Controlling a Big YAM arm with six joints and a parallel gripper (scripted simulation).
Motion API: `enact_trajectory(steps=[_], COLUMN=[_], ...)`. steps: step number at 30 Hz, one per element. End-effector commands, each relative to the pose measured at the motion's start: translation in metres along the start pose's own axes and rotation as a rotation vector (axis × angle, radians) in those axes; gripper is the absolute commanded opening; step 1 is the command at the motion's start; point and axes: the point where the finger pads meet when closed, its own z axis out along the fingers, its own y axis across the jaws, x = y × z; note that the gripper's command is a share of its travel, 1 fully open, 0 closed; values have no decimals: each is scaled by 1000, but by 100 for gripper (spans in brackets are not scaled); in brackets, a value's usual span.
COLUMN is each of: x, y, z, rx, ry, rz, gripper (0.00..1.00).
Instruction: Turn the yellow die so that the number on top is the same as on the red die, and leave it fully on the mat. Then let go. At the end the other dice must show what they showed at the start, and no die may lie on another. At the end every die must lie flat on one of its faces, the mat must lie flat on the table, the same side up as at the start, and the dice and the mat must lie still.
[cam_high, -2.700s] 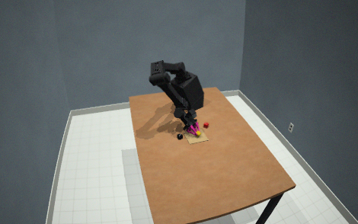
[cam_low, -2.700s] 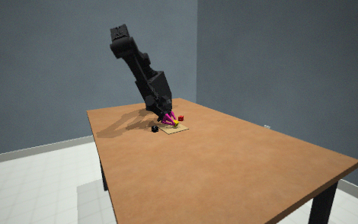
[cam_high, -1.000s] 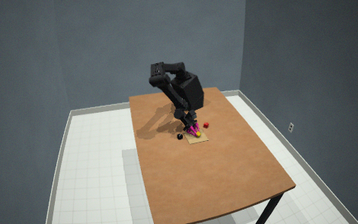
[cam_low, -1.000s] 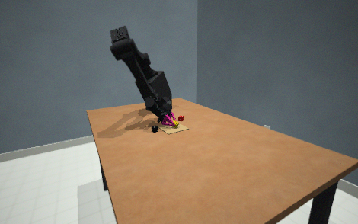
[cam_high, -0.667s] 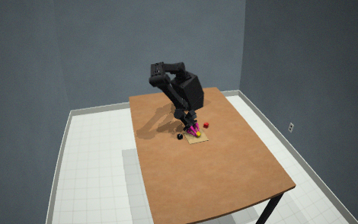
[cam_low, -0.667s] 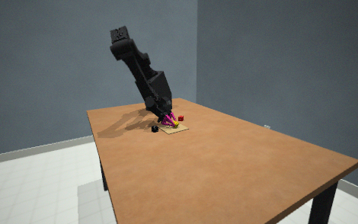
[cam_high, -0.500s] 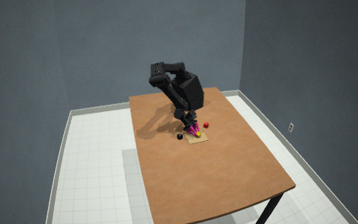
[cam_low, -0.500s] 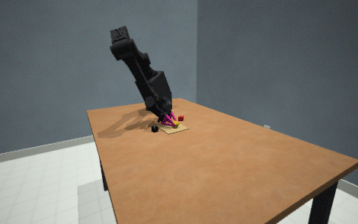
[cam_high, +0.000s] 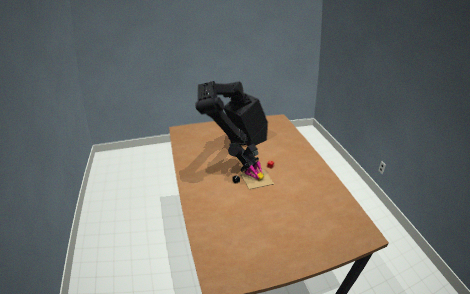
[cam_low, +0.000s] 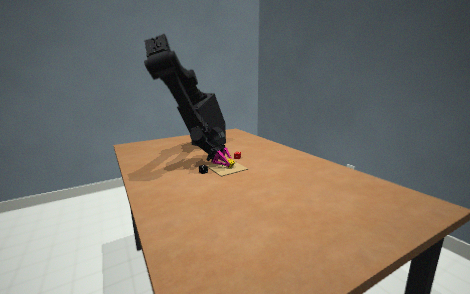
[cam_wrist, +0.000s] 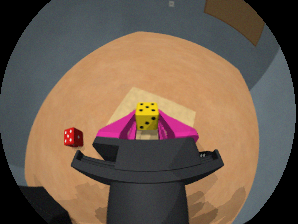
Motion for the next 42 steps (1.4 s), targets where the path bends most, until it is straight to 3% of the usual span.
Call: enact_trajectory(steps=[1,42], x=[7,8], y=[1,-1], z=[-5,-4], rx=[8,12], ry=[5,2], rz=[2,-1], gripper=[26,26])
